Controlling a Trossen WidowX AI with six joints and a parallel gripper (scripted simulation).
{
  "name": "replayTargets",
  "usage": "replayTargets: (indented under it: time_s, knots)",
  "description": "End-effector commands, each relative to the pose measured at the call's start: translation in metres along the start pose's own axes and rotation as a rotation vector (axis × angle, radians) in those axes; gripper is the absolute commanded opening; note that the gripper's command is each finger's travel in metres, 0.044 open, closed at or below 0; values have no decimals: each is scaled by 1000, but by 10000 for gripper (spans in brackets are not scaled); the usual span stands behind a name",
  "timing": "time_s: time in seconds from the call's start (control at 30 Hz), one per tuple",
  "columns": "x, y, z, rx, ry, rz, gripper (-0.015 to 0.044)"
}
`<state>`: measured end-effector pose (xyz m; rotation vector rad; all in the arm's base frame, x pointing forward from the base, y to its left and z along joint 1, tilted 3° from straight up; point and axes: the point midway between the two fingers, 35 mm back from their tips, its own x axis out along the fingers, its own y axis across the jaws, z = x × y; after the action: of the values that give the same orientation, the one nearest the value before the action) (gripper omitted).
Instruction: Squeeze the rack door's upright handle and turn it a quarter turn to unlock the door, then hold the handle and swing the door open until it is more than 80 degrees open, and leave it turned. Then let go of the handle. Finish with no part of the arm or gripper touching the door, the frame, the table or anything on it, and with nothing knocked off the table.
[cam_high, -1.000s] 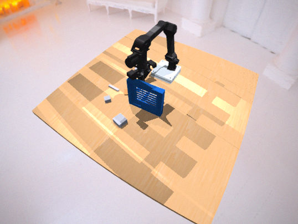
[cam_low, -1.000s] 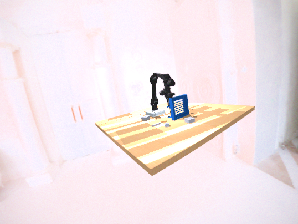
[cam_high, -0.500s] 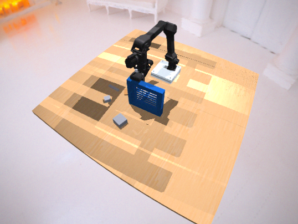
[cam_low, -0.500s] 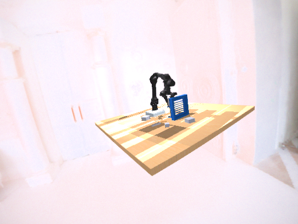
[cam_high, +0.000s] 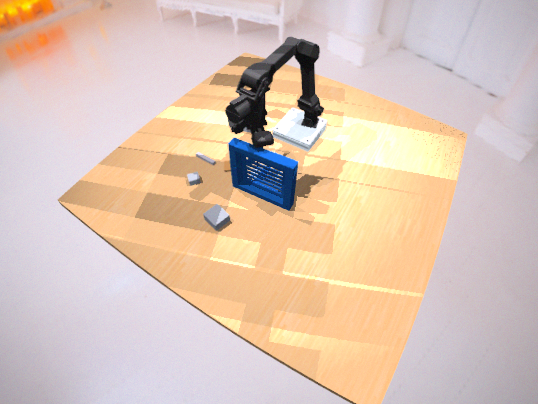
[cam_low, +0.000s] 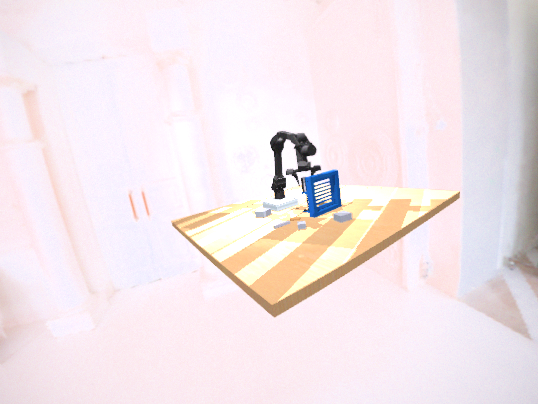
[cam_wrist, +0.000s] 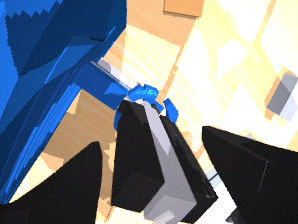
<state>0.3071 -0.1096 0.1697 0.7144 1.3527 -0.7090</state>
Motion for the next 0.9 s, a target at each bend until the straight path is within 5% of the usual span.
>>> replayTargets:
  time_s: [0.0, 0.87]
  knots:
    - [0, 0, 0, -179, 1, 1, 299]
    - [0, 0, 0, -1468, 0, 2, 299]
